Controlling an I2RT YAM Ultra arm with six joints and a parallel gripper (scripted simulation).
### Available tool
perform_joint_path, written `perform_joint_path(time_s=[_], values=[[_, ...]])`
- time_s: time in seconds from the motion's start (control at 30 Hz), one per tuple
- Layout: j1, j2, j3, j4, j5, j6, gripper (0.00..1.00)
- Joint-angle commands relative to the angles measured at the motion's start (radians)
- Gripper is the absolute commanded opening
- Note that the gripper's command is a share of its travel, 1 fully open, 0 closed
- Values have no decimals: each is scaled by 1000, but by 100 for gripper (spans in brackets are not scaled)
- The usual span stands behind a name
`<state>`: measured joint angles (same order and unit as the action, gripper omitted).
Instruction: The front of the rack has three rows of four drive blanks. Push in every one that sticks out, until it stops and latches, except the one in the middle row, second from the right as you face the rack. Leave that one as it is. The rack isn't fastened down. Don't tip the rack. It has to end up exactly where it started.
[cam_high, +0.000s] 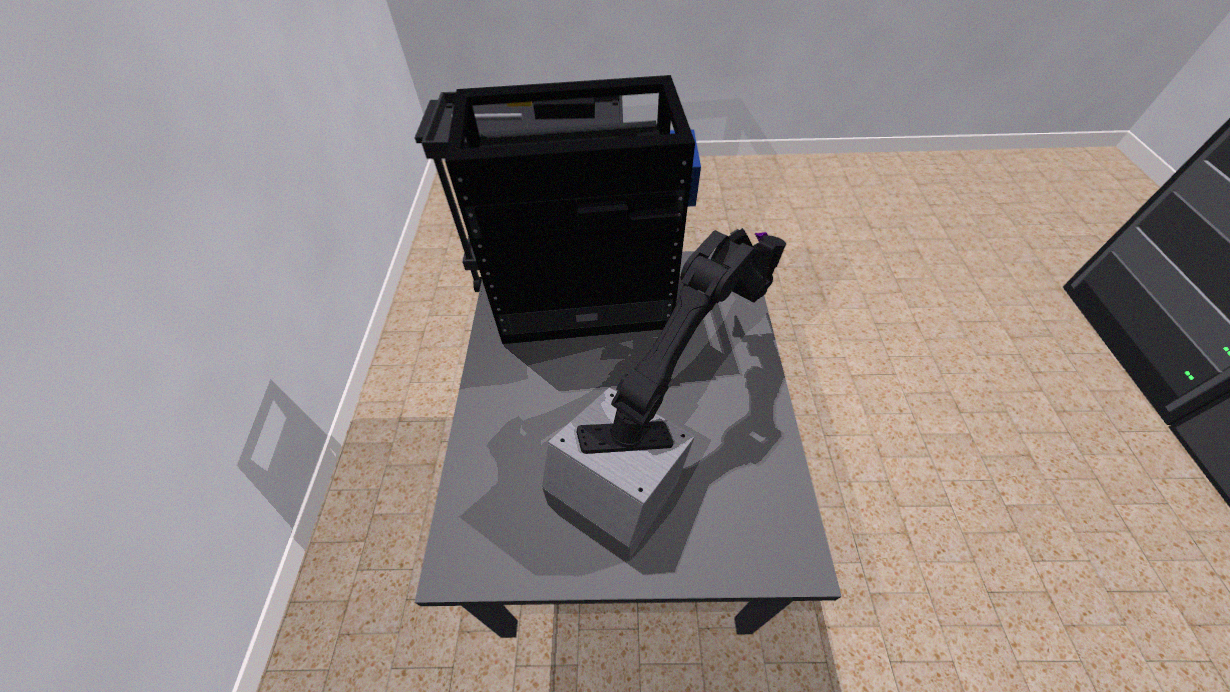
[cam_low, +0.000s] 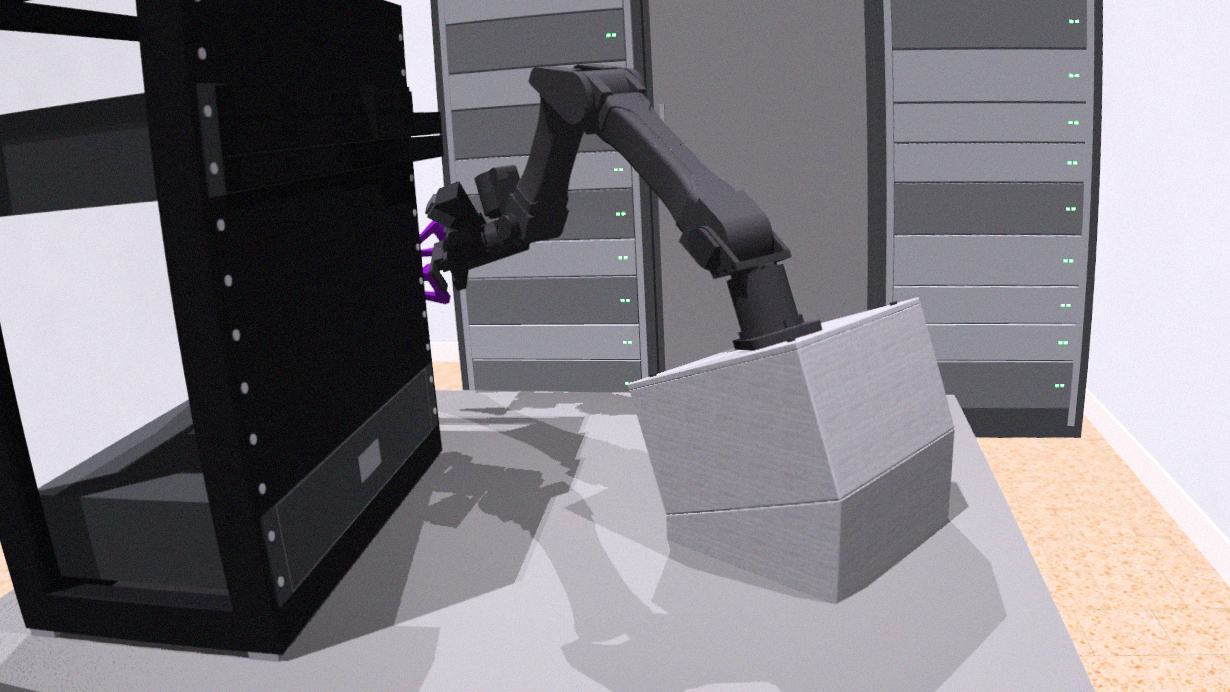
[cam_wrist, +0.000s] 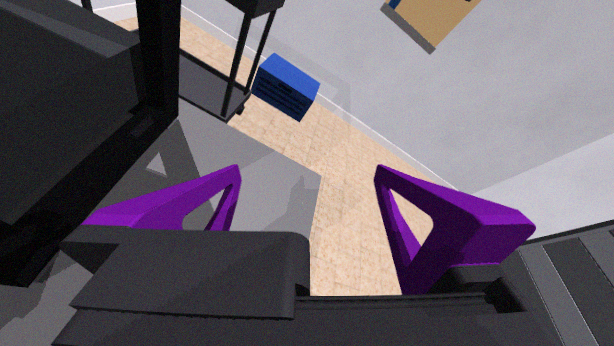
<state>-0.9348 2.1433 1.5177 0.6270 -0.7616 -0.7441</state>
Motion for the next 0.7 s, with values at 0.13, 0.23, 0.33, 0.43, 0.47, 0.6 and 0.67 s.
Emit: perform_joint_path(time_s=[0.13, 0.23, 0.33, 0.43, 0.47, 0.6, 0.67], values=[[0, -9, 4, 4, 0, 0, 100], [1, -9, 1, 5, 1, 1, 100], [3, -9, -13, 8, 7, 3, 100], [10, -8, -22, 15, 13, 9, 100], [13, -8, -25, 14, 16, 9, 100], [17, -6, -37, 23, 30, 15, 100], [17, -6, -37, 23, 30, 15, 100]])
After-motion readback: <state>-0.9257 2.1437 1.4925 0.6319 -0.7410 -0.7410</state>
